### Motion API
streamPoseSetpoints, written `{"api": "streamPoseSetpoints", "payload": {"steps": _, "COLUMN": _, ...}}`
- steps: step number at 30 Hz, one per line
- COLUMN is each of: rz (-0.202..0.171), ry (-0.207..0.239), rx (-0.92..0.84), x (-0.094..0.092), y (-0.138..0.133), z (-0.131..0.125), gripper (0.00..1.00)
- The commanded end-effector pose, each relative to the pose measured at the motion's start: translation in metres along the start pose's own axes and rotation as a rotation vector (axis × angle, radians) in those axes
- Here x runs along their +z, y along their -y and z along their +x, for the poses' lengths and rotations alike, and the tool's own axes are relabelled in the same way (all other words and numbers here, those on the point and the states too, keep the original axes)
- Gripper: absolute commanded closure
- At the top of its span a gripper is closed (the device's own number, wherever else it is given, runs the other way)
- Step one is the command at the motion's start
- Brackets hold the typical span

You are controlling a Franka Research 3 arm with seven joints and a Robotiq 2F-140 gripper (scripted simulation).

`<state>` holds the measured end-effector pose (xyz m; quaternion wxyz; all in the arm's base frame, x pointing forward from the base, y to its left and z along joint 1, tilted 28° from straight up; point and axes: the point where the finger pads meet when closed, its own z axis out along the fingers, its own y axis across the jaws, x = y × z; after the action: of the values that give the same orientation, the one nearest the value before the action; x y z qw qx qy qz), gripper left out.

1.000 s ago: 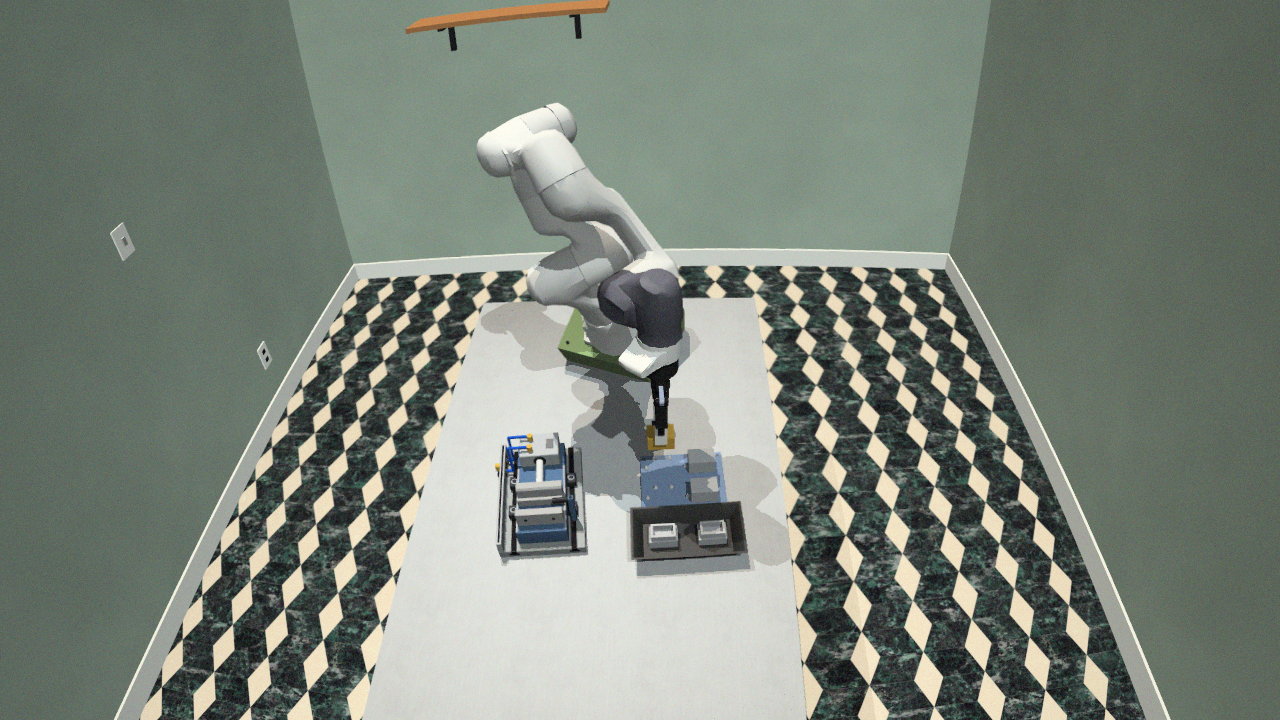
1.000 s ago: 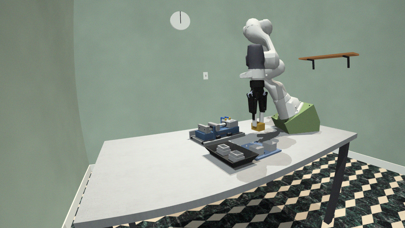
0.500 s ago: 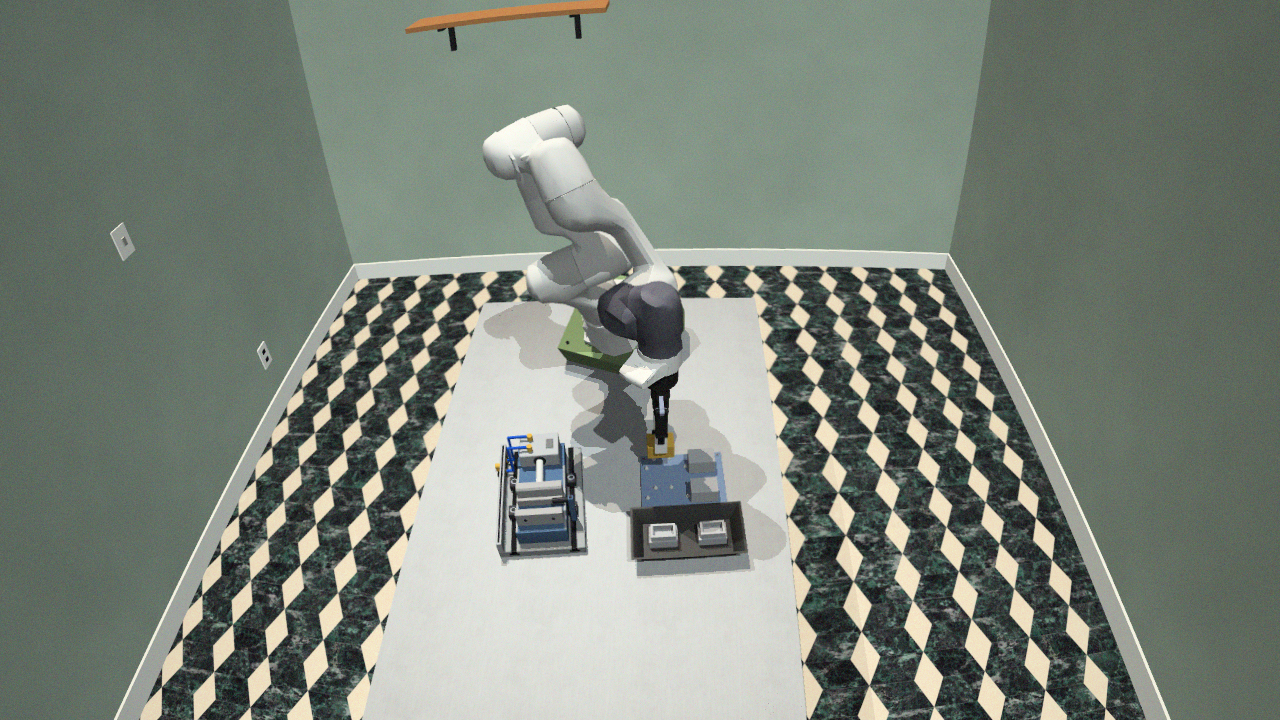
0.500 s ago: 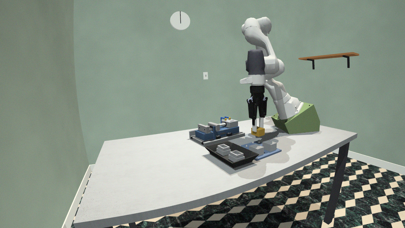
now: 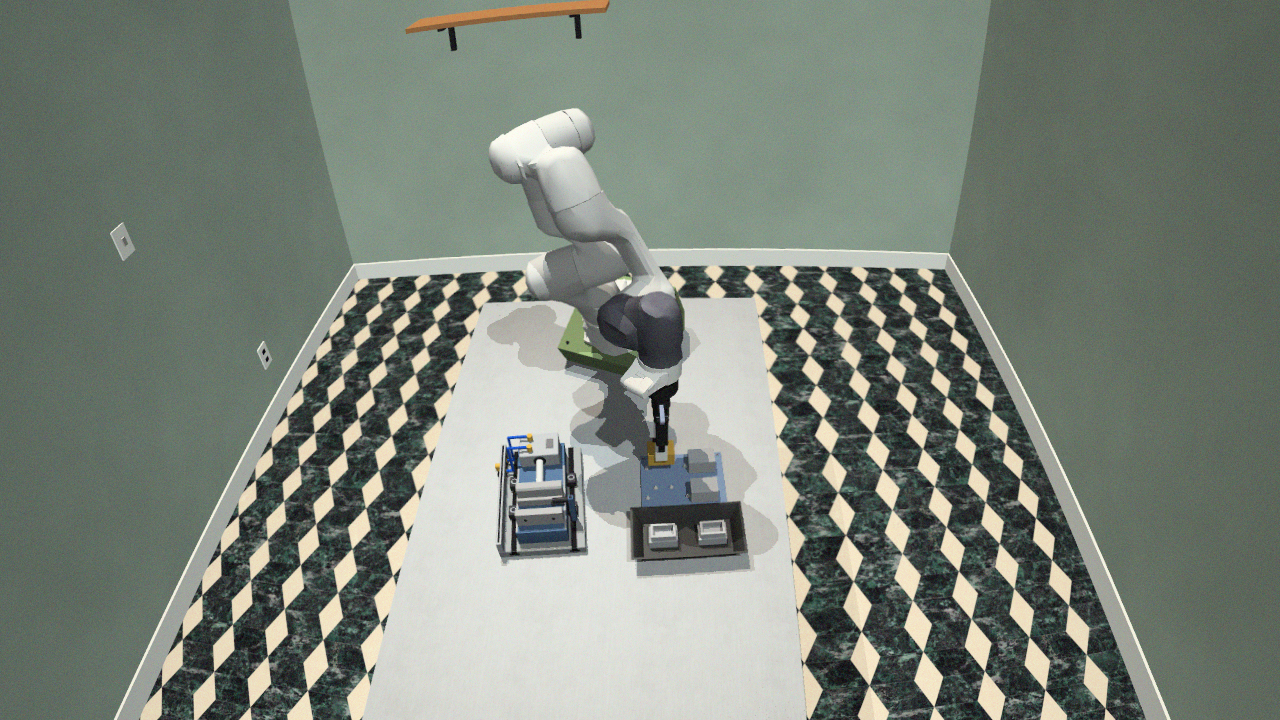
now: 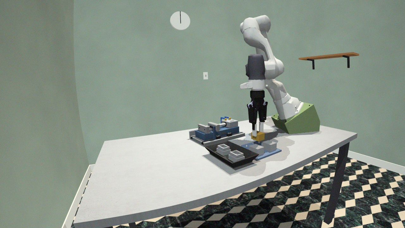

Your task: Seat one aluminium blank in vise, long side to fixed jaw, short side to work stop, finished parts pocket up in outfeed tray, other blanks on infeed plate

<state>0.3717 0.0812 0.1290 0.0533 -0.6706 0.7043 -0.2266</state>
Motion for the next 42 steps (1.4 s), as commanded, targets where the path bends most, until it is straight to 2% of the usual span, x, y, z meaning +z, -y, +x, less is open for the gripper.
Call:
{"api": "streamPoseSetpoints", "payload": {"steps": 1, "rz": 0.027, "ry": 0.018, "rx": 0.017, "x": 0.001, "y": 0.009, "z": -0.007, "gripper": 1.00}}
{"api": "streamPoseSetpoints", "payload": {"steps": 18, "rz": 0.027, "ry": 0.018, "rx": 0.017, "x": 0.011, "y": 0.010, "z": -0.008, "gripper": 1.00}}
{"api": "streamPoseSetpoints", "payload": {"steps": 42, "rz": 0.027, "ry": 0.018, "rx": 0.017, "x": 0.013, "y": 0.010, "z": -0.008, "gripper": 1.00}}
